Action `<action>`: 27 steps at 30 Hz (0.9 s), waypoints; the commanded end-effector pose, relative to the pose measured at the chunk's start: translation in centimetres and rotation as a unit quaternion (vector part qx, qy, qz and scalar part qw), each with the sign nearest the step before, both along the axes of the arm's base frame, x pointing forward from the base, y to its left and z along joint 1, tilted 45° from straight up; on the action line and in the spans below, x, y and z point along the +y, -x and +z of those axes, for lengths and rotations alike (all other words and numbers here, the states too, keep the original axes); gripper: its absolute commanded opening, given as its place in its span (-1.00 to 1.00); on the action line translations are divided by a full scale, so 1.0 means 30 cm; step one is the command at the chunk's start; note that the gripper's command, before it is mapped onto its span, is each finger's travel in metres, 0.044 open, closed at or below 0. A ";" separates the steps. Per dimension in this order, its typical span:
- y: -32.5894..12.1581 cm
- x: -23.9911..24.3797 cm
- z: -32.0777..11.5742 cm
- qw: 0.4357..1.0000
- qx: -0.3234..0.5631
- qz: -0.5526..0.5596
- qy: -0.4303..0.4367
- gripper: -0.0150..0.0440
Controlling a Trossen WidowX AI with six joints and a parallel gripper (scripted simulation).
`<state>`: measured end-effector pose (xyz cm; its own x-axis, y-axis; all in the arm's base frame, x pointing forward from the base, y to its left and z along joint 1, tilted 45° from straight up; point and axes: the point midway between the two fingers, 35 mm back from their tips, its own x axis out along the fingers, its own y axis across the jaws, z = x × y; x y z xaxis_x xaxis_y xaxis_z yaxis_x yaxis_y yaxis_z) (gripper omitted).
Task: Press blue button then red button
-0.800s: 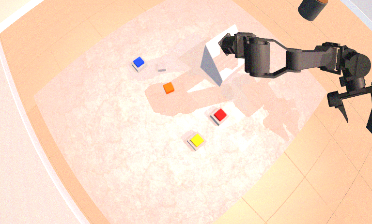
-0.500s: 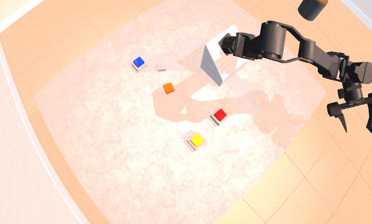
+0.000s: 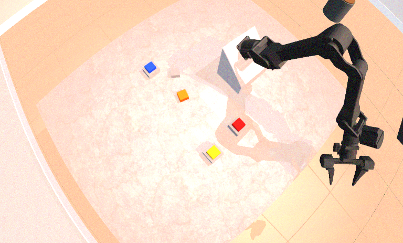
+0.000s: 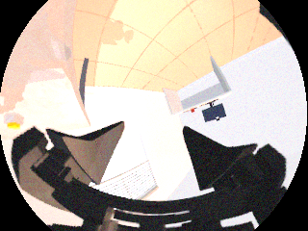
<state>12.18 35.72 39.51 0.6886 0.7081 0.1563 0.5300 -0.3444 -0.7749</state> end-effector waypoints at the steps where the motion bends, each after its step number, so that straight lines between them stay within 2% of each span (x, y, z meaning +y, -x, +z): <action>1: -0.183 0.025 -0.105 0.998 0.043 -0.036 0.033 0.86; 7: -0.534 -0.043 -0.345 0.977 0.158 -0.117 0.081 0.86; 15: -0.912 -0.338 -0.696 0.903 0.346 -0.237 0.097 0.86; 21: -1.068 -0.664 -0.956 0.803 0.494 -0.326 0.061 0.86; 27: -1.092 -1.009 -1.185 0.668 0.625 -0.403 -0.018 0.86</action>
<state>45.14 9.72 6.70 0.5450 0.0568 -0.8365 -0.8067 -0.2363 -0.5416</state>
